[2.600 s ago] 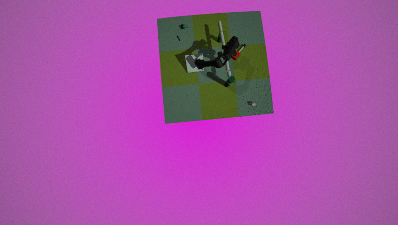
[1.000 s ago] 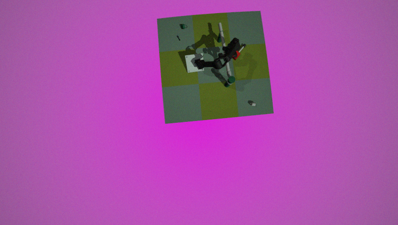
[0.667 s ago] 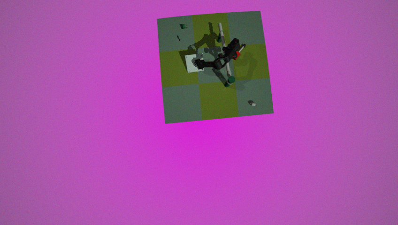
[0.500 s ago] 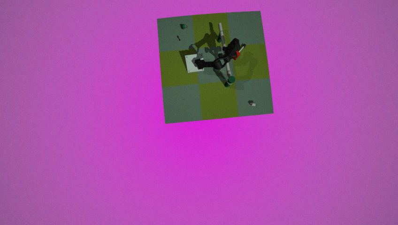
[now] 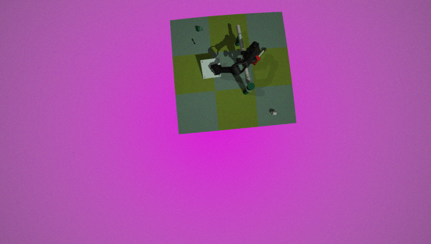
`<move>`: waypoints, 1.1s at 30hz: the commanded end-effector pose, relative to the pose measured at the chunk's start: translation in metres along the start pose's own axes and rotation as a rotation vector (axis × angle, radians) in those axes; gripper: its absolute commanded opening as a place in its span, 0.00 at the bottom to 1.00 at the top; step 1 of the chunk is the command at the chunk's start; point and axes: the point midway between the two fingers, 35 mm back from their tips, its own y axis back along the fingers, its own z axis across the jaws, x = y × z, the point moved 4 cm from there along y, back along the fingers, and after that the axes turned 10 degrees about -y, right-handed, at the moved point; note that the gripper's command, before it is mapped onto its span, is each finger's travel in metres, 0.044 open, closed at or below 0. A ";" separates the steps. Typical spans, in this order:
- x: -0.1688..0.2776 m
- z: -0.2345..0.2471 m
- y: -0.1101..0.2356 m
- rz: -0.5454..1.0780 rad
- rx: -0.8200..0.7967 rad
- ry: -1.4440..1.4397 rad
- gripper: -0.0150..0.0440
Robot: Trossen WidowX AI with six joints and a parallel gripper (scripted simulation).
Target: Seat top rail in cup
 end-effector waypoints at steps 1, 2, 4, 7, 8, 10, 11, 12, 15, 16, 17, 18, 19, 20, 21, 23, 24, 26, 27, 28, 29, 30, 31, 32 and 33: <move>0.003 0.000 0.000 0.005 -0.001 -0.002 0.25; 0.003 0.000 0.000 0.005 -0.001 -0.002 0.25; 0.004 0.000 0.000 0.006 -0.001 -0.003 0.25; 0.004 0.000 0.001 0.007 -0.001 -0.003 0.25; 0.004 0.000 0.001 0.007 -0.001 -0.003 0.25; 0.005 0.000 0.001 0.008 -0.001 -0.003 0.25; 0.005 0.000 0.001 0.008 -0.001 -0.004 0.25; 0.005 0.000 0.001 0.008 -0.001 -0.004 0.25; 0.006 0.000 0.001 0.009 0.000 -0.004 0.25; 0.006 0.000 0.001 0.009 0.000 -0.004 0.25; 0.006 0.000 0.001 0.010 0.000 -0.004 0.25; 0.006 0.000 0.001 0.010 0.000 -0.004 0.25; 0.006 0.000 0.001 0.010 0.000 -0.004 0.25; 0.006 0.000 0.001 0.010 0.000 -0.003 0.25; 0.006 0.000 0.001 0.011 0.000 -0.003 0.25; 0.006 0.000 0.001 0.011 0.000 -0.002 0.25; 0.006 0.000 0.002 0.011 0.001 -0.002 0.25; 0.006 -0.001 0.002 0.011 0.001 -0.001 0.25; 0.005 -0.001 0.002 0.011 0.001 -0.001 0.25; 0.005 -0.001 0.002 0.012 0.001 0.000 0.25; 0.005 -0.001 0.002 0.012 0.001 0.000 0.25; 0.005 -0.001 0.002 0.012 0.001 0.000 0.25; 0.005 -0.001 0.002 0.012 0.001 0.000 0.25; 0.005 -0.001 0.002 0.012 0.001 0.001 0.25; 0.004 -0.001 0.002 0.012 0.001 0.001 0.25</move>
